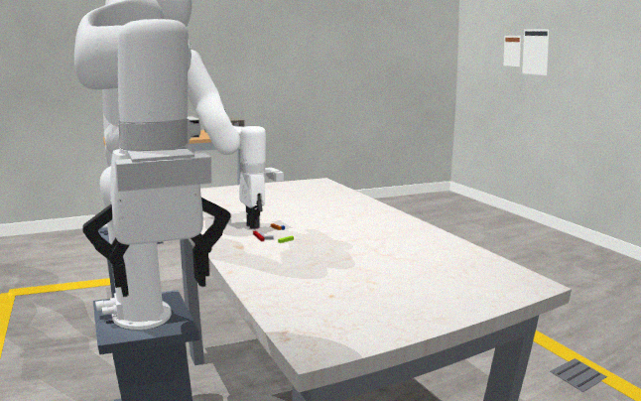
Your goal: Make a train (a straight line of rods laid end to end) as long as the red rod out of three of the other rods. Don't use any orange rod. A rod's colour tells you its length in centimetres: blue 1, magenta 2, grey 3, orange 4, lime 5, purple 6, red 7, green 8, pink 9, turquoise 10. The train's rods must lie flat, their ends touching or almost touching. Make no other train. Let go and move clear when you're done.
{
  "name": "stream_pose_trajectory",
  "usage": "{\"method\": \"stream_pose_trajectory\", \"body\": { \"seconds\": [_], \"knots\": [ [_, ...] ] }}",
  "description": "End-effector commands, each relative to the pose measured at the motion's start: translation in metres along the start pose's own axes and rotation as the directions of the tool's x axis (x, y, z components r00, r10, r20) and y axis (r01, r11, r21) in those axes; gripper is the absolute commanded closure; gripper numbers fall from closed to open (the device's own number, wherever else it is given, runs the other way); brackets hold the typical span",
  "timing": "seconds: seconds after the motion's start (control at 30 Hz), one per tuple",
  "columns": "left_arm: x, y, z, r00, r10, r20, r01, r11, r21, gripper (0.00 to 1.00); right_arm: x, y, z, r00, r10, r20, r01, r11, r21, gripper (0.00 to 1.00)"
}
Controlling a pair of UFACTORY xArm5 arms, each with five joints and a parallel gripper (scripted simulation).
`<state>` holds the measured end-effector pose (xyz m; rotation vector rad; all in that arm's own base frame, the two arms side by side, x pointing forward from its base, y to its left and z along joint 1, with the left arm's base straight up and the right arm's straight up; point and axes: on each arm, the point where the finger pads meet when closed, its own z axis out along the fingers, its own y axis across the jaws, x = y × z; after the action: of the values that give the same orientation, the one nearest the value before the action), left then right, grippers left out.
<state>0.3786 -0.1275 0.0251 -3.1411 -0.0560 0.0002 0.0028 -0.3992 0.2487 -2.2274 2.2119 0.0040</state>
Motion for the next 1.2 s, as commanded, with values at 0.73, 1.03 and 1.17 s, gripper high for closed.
{"method": "stream_pose_trajectory", "body": {
  "seconds": [0.73, 1.03, 1.17],
  "knots": [
    [0.001, 0.0, -0.02, 1.0, 0.0, -0.003, 0.0, 1.0, -0.001, 0.74, 0.001, 0.0, -0.001, 1.0, 0.0, -0.004, 0.0, 1.0, 0.0, 0.0],
    [0.001, 0.0, -0.068, 1.0, 0.0, -0.003, 0.0, 1.0, -0.001, 0.74, 0.001, 0.0, -0.001, 1.0, 0.0, -0.004, 0.0, 1.0, 0.0, 0.0],
    [0.001, 0.0, -0.083, 1.0, 0.0, -0.003, 0.0, 1.0, -0.001, 0.74, 0.001, 0.0, -0.001, 1.0, 0.0, -0.004, 0.0, 1.0, 0.0, 0.0]
  ]
}}
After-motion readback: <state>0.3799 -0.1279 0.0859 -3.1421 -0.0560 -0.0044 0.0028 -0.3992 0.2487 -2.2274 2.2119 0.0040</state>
